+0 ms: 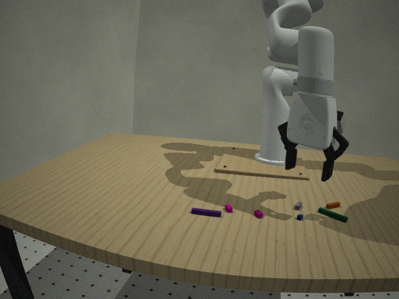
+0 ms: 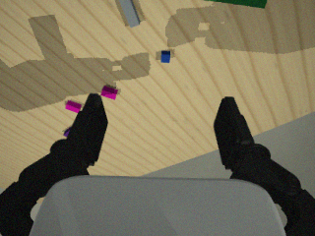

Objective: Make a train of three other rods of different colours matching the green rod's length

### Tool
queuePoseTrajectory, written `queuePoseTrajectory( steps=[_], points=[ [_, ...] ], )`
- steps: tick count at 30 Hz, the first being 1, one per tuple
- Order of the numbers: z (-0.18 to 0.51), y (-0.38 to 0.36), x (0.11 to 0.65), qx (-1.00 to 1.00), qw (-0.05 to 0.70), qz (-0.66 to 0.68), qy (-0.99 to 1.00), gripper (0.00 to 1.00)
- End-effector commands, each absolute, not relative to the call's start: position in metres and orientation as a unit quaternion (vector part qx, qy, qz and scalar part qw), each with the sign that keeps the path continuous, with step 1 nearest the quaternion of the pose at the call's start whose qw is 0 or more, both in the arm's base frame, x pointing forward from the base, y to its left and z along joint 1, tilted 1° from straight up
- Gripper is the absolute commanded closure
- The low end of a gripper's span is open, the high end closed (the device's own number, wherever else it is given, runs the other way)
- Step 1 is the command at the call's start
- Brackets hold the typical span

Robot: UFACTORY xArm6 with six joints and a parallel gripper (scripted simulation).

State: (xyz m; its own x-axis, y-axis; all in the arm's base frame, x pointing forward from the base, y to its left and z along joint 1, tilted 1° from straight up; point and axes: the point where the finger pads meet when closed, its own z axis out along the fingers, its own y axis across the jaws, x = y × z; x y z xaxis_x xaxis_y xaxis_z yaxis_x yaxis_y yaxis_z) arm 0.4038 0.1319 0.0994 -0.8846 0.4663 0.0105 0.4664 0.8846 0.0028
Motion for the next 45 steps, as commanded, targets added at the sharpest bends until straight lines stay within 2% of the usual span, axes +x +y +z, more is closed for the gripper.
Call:
queuePoseTrajectory(
  steps=[1,8,9,45],
  points=[
    [0.089,0.128,0.377,-0.158,0.003,-0.005,-0.987,0.0],
    [0.079,0.124,0.353,-0.085,0.003,-0.005,-0.996,0.0],
    [0.079,0.124,0.353,-0.085,0.003,-0.005,-0.996,0.76],
    [0.079,0.124,0.353,-0.085,0.003,-0.005,-0.996,0.76]
  ],
)
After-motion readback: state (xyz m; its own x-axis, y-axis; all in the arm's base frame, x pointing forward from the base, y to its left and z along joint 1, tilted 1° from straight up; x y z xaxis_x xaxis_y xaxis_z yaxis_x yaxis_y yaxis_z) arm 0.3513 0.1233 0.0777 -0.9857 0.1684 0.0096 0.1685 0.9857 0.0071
